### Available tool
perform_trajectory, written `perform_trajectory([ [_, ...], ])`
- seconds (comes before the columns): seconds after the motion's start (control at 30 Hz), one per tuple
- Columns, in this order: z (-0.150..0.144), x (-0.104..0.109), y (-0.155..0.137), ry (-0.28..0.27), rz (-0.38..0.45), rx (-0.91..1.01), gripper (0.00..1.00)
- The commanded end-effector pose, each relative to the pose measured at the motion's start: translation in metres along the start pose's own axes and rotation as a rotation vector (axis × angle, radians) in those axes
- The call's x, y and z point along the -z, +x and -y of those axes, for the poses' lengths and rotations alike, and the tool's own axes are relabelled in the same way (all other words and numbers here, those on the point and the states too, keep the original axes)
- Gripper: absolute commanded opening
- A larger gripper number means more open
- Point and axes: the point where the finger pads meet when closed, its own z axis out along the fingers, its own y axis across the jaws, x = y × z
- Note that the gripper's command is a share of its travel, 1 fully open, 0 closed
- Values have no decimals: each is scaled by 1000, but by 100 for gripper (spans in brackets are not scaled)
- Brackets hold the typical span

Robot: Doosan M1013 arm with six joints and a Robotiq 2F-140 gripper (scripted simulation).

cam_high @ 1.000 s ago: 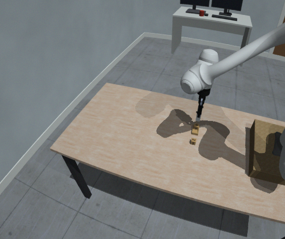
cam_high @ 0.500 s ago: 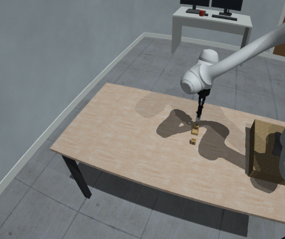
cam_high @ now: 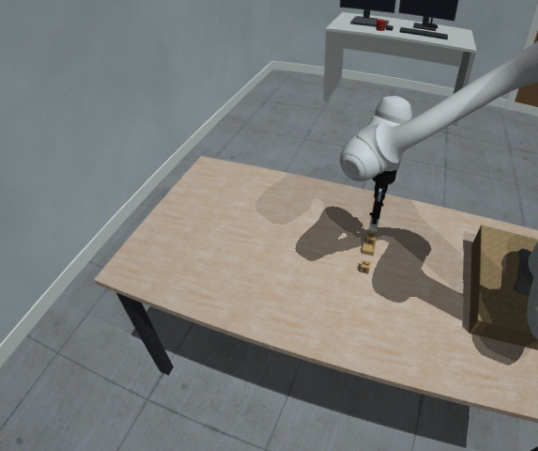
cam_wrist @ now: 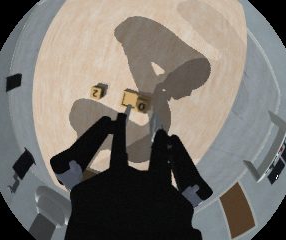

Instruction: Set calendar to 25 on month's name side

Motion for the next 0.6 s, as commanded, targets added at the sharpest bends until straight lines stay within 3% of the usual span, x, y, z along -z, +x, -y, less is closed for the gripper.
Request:
perform_trajectory([
  [0.0, 0, -4, 0, 0, 0, 0, 35],
  [0.57, 0, -27, 0, 0, 0, 0, 35],
])
